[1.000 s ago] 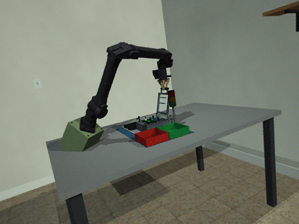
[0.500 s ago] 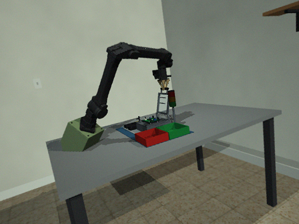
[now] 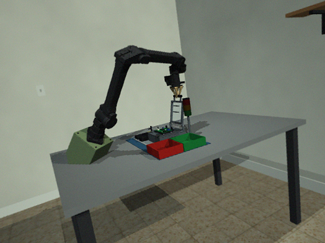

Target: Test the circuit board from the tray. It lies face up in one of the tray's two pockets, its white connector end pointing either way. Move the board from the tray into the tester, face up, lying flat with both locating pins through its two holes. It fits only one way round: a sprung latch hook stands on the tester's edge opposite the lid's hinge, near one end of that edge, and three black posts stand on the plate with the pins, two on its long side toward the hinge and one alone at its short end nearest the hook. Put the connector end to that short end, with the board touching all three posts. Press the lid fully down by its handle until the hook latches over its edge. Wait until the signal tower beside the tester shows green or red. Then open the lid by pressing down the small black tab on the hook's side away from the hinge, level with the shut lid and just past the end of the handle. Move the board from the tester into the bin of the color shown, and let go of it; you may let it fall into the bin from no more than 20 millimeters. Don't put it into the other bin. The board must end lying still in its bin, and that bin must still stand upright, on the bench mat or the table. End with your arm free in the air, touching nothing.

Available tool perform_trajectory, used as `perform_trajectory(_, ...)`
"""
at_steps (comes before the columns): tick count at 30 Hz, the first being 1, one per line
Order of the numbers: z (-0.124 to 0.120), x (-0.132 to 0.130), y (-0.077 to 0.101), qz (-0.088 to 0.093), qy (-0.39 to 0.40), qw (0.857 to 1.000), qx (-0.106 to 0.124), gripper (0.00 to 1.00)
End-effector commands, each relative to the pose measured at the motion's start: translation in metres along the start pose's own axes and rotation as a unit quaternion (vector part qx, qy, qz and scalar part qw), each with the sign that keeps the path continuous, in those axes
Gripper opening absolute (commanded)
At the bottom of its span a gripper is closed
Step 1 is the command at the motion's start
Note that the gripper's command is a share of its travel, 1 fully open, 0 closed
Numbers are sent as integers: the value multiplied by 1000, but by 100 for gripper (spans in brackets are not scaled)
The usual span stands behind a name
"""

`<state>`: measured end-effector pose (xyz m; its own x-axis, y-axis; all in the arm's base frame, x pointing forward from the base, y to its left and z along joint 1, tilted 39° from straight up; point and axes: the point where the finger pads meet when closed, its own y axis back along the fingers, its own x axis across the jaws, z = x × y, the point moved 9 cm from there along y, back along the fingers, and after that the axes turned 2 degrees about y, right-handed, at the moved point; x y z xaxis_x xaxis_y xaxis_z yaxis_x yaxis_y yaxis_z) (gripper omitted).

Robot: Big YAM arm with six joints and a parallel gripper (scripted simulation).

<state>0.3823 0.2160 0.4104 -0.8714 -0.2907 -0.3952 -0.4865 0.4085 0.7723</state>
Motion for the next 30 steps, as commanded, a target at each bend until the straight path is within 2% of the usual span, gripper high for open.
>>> perform_trajectory(1, -4, 17, 21, -8, -2, 1000, -12, 0)
perform_trajectory(22, -2, 52, 20, -7, -2, 1000, -12, 0)
perform_trajectory(30, -1, 73, 17, -7, -2, 1000, -12, 0)
